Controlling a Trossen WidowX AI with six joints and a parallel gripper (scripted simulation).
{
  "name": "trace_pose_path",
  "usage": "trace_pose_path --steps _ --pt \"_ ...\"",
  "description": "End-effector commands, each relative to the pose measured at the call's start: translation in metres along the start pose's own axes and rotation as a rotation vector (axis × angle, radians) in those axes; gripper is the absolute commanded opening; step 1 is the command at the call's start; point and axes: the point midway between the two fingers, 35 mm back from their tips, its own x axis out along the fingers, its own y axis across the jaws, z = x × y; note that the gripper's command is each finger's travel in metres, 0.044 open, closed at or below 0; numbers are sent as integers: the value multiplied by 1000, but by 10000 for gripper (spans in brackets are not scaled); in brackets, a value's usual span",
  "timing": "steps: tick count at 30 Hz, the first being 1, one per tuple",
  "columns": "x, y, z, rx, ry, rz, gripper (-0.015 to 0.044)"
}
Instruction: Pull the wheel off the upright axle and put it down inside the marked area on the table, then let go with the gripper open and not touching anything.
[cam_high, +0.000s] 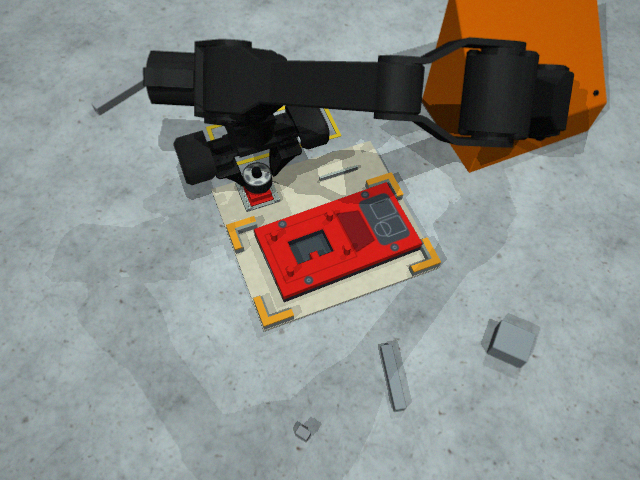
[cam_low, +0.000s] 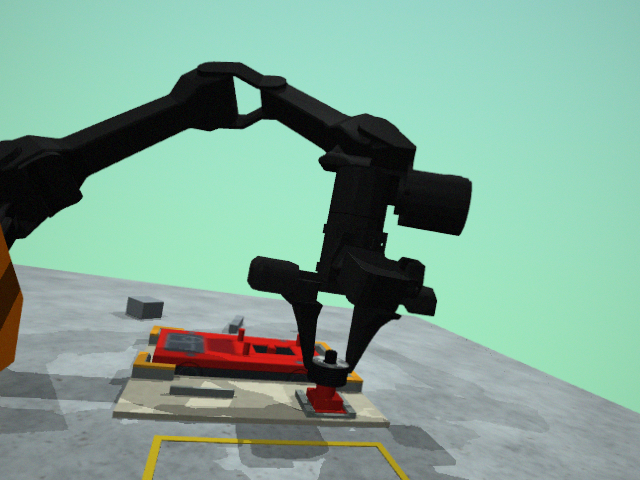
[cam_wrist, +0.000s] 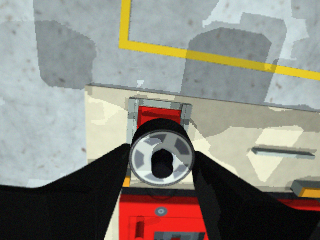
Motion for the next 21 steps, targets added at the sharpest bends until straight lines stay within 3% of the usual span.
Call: trace_pose_path --steps 1,21 --pt "-8 -2 2 10 -2 6 0" --pt "-15 -2 2 11 -2 9 0"
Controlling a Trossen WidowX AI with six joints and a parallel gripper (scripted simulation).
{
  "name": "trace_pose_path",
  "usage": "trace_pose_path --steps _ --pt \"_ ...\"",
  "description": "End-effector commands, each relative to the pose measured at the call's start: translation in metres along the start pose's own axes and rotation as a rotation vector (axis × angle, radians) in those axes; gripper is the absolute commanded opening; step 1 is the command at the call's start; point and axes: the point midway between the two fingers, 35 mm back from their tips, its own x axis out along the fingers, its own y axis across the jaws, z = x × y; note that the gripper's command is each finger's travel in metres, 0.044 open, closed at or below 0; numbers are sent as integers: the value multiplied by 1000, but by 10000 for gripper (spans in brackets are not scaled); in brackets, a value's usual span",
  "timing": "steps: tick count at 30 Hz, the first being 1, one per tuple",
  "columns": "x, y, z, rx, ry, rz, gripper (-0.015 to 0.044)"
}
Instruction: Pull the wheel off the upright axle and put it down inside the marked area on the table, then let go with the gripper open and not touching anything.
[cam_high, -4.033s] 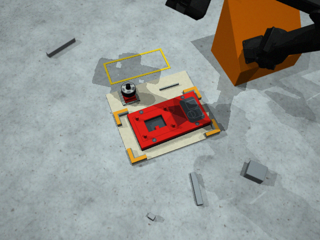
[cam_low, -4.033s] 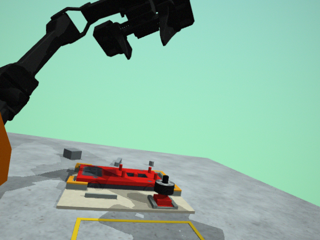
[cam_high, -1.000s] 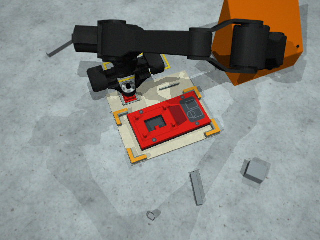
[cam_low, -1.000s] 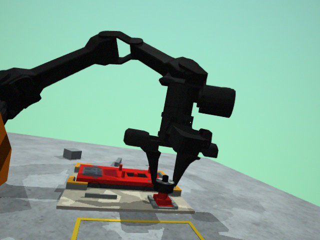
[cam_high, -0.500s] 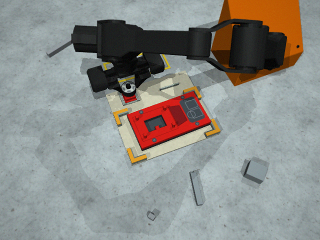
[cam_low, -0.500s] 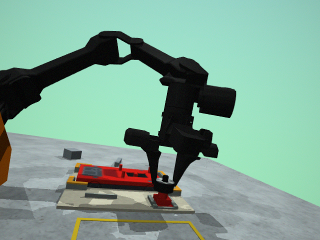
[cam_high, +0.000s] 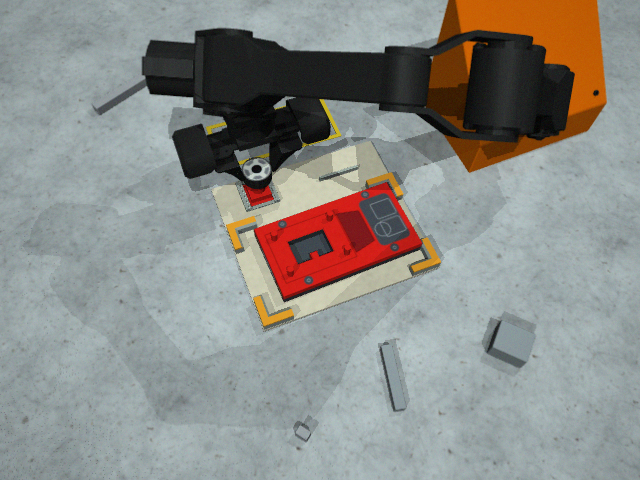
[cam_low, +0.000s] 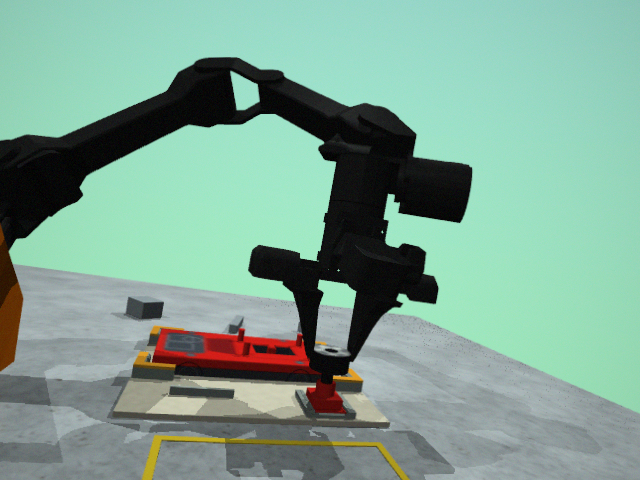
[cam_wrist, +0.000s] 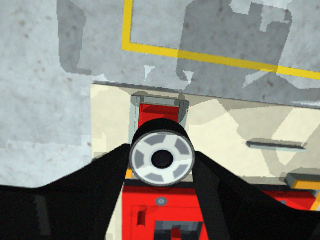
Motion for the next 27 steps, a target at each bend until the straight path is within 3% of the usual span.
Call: trace_pose_path --steps 1,27 --pt "-5 0 1 0 -2 5 0" --pt "-13 0 1 1 -2 8 0"
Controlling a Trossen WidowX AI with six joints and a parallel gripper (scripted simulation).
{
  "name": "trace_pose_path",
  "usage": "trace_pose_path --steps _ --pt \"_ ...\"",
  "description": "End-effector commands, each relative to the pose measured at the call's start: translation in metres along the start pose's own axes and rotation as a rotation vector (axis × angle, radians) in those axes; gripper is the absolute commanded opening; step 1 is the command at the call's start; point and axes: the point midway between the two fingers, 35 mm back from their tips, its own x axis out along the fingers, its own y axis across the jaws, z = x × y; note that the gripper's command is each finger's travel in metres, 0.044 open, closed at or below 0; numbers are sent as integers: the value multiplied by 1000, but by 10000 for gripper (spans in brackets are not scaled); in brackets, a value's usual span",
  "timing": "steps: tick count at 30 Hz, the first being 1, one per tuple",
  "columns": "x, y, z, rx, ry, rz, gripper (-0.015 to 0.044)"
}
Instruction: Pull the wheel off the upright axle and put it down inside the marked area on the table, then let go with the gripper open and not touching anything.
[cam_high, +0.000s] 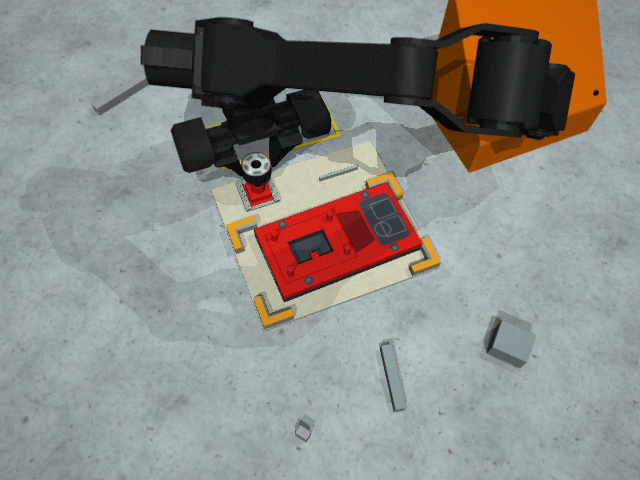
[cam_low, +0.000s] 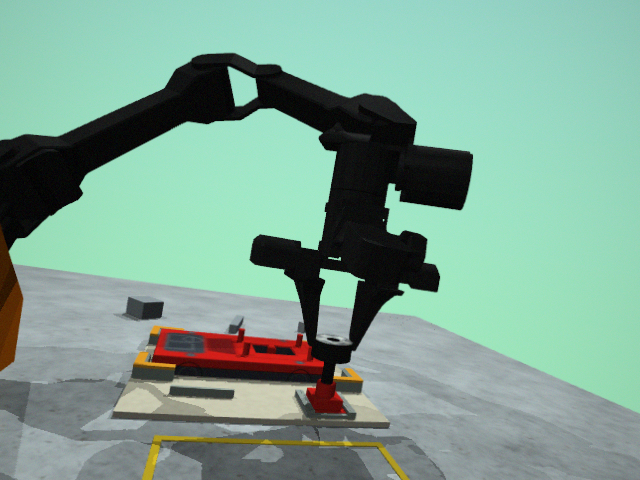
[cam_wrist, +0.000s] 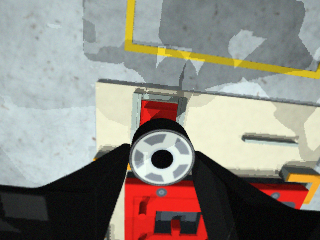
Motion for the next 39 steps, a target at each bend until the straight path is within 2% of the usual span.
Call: trace_pose_path --steps 1,26,35,39 --pt "-3 0 1 -3 -2 1 0" --pt "-11 -1 1 -1 -2 4 0" --pt "-45 -2 -1 -1 -3 5 0" --pt "-37 -3 3 6 3 3 0"
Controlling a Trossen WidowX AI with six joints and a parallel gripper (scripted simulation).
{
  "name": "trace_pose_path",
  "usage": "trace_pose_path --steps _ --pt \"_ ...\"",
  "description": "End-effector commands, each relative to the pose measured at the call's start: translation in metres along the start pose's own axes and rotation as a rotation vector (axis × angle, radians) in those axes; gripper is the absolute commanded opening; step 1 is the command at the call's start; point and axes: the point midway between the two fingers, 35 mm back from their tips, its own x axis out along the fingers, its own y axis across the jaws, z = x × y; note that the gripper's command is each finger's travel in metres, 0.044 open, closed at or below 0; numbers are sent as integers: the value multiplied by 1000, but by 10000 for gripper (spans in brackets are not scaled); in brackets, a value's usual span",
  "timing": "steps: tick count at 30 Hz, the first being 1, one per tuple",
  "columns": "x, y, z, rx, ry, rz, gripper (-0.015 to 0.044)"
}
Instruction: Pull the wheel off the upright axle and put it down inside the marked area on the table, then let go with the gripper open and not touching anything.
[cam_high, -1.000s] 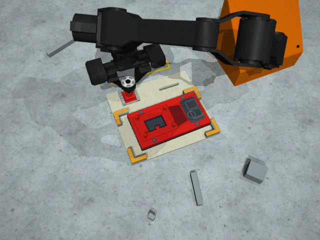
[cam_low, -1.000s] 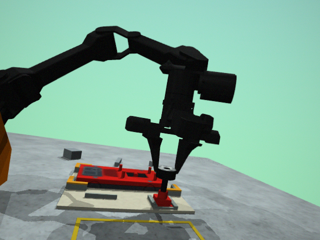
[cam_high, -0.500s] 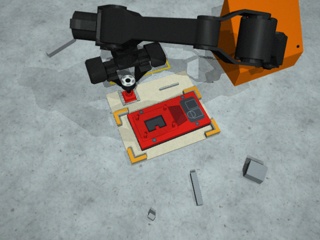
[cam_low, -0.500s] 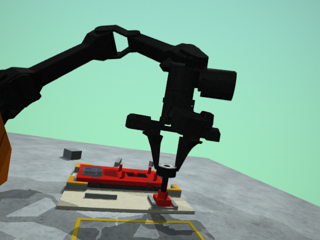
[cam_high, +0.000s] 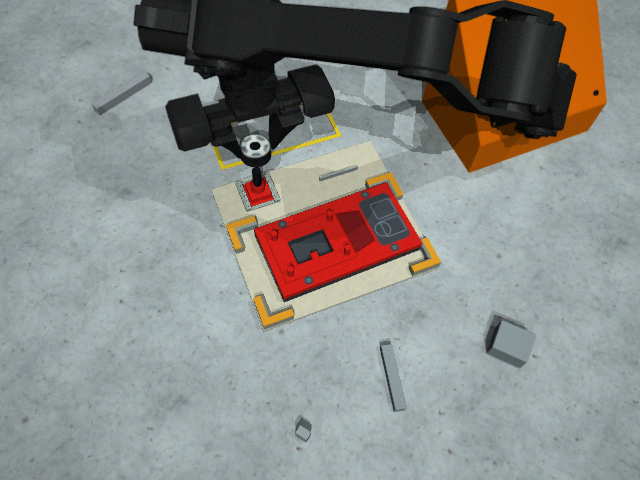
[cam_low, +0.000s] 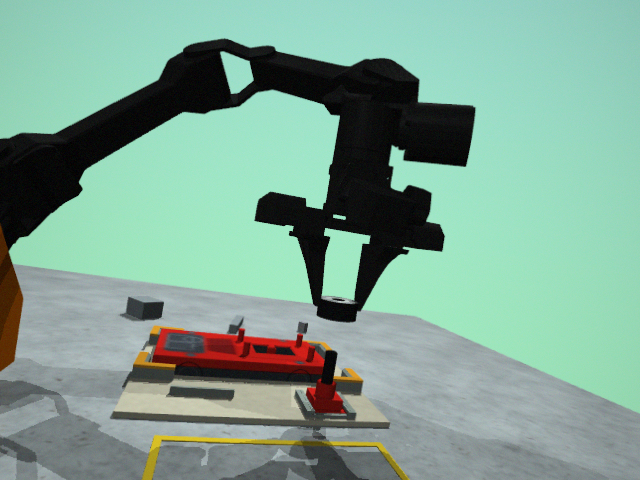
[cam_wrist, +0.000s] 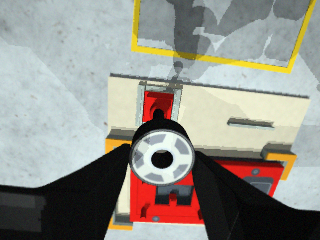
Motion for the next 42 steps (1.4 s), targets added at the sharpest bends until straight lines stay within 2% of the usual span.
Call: trace_pose_path --steps 1,17,24,34,42 --pt "2 -3 8 -1 -2 -4 0" --pt "-8 -49 99 -6 -14 -3 0" --pt "-6 -54 106 -7 -14 -4 0" --pt "23 -53 107 -7 -13 -3 0" --pt "75 -53 107 -7 -11 -2 0"
